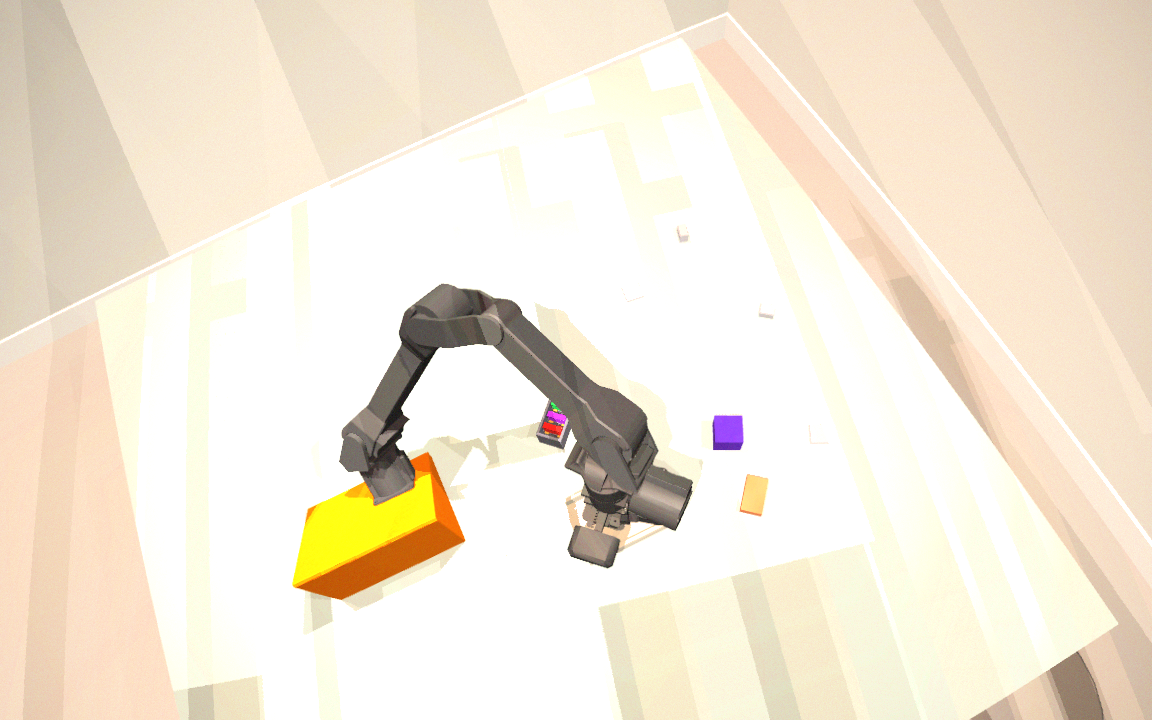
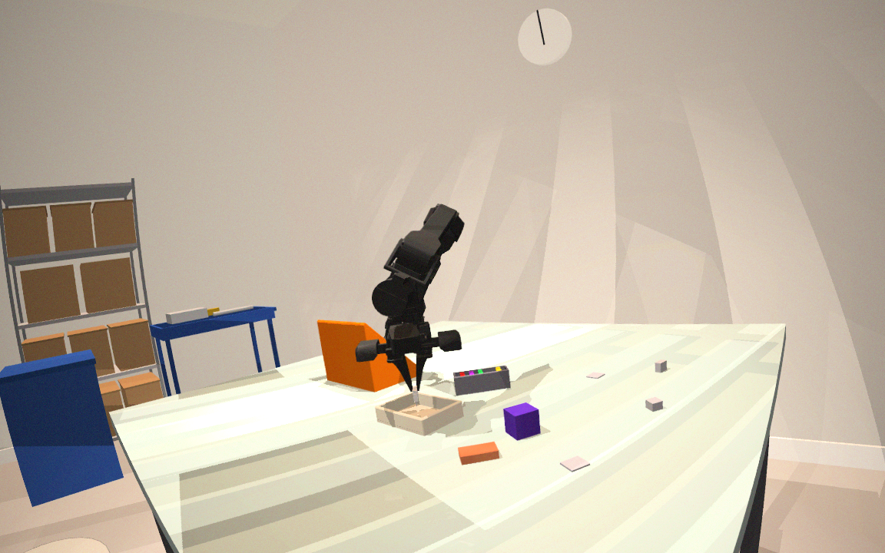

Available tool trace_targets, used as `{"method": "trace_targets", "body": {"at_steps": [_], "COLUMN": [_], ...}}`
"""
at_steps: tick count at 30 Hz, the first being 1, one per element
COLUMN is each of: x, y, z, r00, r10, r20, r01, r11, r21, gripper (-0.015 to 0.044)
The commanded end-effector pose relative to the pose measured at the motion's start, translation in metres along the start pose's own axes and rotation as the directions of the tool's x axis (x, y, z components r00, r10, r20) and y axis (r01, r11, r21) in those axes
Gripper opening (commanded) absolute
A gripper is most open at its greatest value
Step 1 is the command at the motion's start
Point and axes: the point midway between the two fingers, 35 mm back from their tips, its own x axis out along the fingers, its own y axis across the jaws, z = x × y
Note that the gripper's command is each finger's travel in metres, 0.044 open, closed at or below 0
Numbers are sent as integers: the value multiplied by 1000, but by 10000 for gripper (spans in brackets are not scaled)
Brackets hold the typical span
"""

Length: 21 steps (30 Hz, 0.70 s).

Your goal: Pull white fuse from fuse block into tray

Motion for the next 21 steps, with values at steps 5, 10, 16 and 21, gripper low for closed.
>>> {"method": "trace_targets", "body": {"at_steps": [5, 10, 16, 21], "x": [-1, -1, -37, -37], "y": [0, 0, 0, 0], "z": [0, 0, 0, 0], "r00": [1000, 1000, 1000, 1000], "r10": [0, 0, 2, 2], "r20": [1, 1, 1, 1], "r01": [0, 0, -2, -2], "r11": [1000, 1000, 1000, 1000], "r21": [0, 0, 4, 4], "gripper": [184, 315, 330, 330]}}
